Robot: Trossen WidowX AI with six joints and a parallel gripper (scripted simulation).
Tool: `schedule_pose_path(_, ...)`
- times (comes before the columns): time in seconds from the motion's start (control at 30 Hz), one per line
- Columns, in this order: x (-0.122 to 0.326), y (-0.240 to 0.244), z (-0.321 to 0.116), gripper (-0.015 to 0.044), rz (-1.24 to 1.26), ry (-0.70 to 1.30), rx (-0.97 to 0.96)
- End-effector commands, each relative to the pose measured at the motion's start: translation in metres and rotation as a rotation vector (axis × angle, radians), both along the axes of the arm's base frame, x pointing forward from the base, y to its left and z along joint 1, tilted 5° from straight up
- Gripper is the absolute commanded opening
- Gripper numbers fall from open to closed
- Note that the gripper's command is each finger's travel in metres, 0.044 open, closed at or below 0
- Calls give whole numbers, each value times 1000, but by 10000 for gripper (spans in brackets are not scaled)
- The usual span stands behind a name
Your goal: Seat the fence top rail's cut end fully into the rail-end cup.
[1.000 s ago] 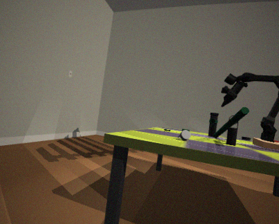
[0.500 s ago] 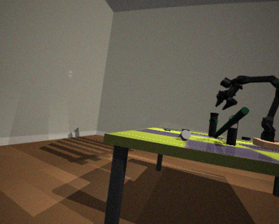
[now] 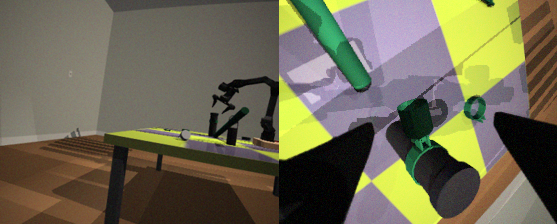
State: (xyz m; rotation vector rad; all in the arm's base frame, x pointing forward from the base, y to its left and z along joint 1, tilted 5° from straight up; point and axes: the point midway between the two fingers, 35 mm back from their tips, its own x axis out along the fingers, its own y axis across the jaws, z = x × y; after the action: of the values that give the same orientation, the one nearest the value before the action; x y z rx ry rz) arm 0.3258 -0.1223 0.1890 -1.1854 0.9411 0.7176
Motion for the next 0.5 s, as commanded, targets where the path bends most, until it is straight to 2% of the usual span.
schedule_pose_path(0.0, 1, -19, -4, 440, 141, -5, -73)
schedule_pose_path(0.23, 1, -19, -6, 440, 141, -5, -73)
schedule_pose_path(0.47, -1, -18, -50, 440, 141, -5, -73)
